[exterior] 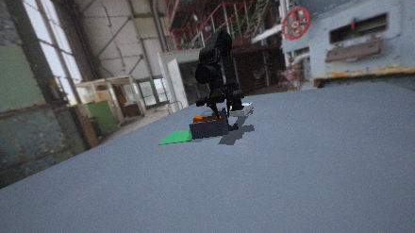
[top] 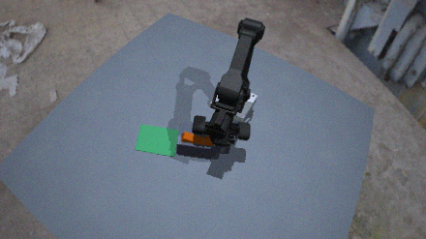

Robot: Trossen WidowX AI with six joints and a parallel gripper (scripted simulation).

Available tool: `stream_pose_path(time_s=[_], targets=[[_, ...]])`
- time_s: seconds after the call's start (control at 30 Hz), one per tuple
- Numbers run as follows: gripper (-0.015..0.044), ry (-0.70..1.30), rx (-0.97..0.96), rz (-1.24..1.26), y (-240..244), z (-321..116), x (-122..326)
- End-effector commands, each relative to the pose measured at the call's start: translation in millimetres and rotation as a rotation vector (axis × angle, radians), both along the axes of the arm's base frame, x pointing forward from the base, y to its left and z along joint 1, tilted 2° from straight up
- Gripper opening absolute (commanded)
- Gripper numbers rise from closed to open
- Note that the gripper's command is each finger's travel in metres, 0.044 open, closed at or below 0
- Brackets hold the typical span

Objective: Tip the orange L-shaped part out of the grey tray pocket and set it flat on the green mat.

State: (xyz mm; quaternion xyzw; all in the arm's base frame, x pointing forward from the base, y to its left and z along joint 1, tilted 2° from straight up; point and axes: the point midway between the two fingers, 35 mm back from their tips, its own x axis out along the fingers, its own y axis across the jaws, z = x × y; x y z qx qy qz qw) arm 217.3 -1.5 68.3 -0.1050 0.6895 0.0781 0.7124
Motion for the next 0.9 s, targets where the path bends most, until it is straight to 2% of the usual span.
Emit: stream_pose_path(time_s=[0.0,0.87], targets=[[0.018,0.008,0.001,0.006,0,-9,-2],[0.018,0.004,0.008,0.003,1,-17,-1]])
